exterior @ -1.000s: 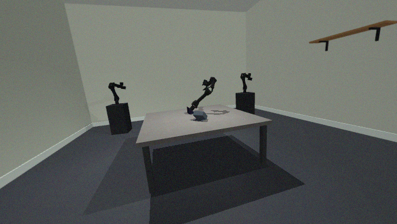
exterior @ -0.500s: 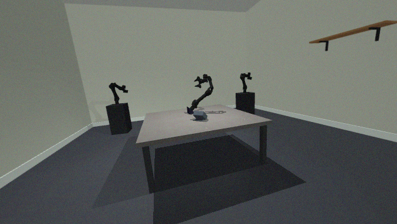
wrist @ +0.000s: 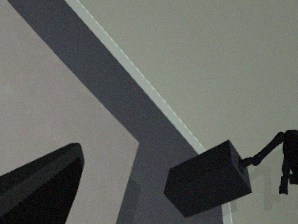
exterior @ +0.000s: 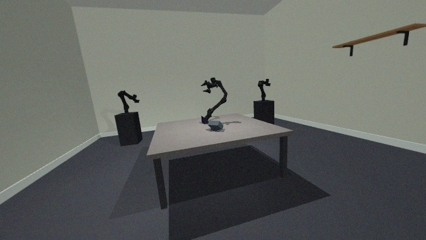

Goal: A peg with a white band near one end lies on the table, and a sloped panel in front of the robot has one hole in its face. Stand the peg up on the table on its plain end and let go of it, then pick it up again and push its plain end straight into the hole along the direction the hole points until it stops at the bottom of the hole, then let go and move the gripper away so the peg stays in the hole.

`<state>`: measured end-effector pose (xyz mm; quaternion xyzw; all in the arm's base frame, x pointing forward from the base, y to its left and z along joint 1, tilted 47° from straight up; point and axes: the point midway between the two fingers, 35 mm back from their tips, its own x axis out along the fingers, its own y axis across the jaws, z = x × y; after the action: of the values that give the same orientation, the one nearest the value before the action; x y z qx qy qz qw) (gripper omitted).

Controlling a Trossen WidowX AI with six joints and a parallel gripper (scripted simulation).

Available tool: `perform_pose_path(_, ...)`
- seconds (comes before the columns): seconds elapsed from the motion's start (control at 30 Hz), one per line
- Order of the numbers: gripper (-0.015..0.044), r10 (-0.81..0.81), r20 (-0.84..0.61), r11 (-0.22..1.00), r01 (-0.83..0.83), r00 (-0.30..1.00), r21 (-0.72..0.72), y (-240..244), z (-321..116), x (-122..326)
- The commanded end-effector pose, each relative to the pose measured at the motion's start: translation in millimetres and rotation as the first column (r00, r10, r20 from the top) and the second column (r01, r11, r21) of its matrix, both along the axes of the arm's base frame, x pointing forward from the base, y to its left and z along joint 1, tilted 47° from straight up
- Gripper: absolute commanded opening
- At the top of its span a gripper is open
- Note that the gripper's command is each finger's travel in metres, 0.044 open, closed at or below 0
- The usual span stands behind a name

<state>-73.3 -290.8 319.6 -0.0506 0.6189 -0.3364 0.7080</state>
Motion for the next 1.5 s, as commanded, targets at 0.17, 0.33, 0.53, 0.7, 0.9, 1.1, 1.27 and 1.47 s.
perform_pose_path(0.17,0.044,0.183,0.149,0.973,-0.201,0.972,0.113,-16.1,-39.2,92.9)
perform_pose_path(0.33,0.044,0.221,0.24,0.947,-0.267,0.945,0.178,-13.9,-56.2,138.7)
perform_pose_path(0.53,0.044,0.249,0.35,0.888,-0.357,0.903,0.291,3.7,-80.7,205.3)
perform_pose_path(0.7,0.044,0.254,0.416,0.815,-0.425,0.873,0.394,31.5,-100.2,256.7)
perform_pose_path(0.9,0.044,0.261,0.463,0.703,-0.495,0.847,0.51,78.7,-120.7,306.8)
perform_pose_path(1.1,0.044,0.259,0.468,0.583,-0.523,0.845,0.622,130.5,-140.1,343.6)
perform_pose_path(1.27,0.044,0.262,0.442,0.488,-0.513,0.858,0.706,174.1,-155.6,365.0)
perform_pose_path(1.47,0.044,0.254,0.378,0.365,-0.45,0.89,0.815,234.3,-173.7,381.1)
